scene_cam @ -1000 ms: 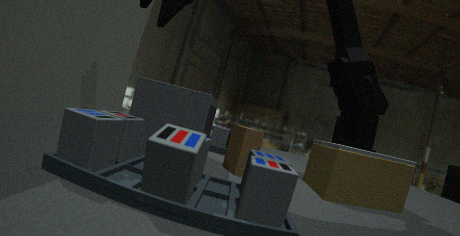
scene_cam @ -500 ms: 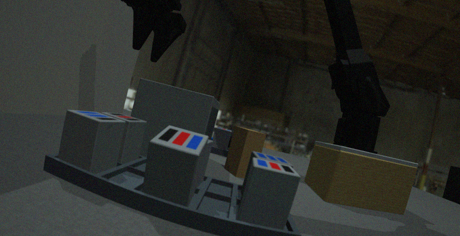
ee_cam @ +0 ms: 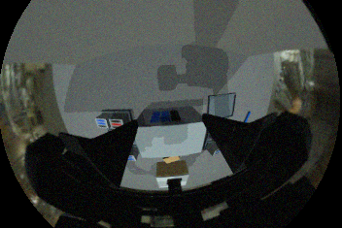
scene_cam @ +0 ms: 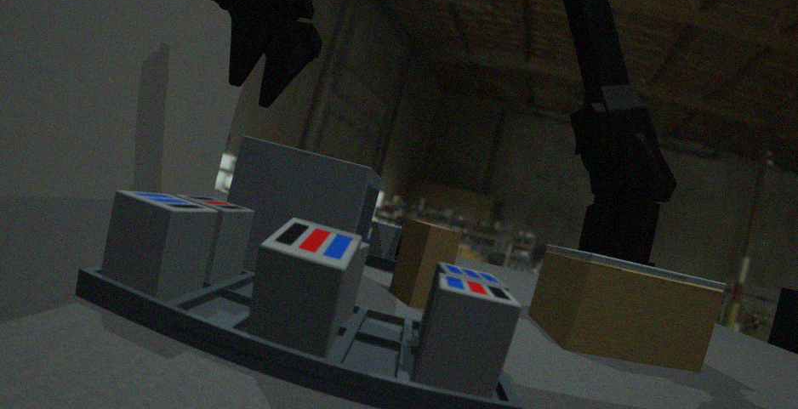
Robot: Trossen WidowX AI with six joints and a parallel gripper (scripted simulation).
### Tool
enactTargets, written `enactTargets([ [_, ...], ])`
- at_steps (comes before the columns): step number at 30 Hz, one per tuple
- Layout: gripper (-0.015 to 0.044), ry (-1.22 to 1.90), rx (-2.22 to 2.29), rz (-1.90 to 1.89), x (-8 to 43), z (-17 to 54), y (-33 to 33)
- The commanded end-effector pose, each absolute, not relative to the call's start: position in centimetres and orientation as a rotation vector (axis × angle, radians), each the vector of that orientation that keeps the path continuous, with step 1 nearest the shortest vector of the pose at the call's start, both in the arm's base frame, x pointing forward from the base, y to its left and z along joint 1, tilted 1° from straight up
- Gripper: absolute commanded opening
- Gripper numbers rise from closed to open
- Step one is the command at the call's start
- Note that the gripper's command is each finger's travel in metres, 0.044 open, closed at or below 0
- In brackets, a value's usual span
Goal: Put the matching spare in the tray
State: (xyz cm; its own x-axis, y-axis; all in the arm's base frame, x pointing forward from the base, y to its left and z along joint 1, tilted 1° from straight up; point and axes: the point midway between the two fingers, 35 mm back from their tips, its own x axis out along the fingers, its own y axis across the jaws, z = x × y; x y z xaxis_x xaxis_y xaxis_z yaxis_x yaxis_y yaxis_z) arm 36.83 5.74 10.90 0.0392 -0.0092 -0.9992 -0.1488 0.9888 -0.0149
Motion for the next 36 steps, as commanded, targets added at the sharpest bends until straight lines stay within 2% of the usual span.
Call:
enactTargets([
  [1, 0.0440, 1.516, -0.268, 0.240, 36.6, 10.7, 8.3],
  [9, 0.0440, 1.289, -1.031, 0.993, 32.0, 10.3, 21.5],
  [13, 0.0440, 1.141, -1.283, 1.245, 29.2, 10.2, 25.7],
  [19, 0.0440, 1.136, -1.290, 1.252, 29.1, 10.2, 25.8],
  [24, 0.0309, 1.136, -1.290, 1.252, 29.0, 7.2, 25.9],
  [25, 0.0300, 1.137, -1.290, 1.252, 29.0, 6.5, 25.9],
  [36, 0.0300, 1.137, -1.290, 1.252, 28.9, 5.9, 25.9],
])
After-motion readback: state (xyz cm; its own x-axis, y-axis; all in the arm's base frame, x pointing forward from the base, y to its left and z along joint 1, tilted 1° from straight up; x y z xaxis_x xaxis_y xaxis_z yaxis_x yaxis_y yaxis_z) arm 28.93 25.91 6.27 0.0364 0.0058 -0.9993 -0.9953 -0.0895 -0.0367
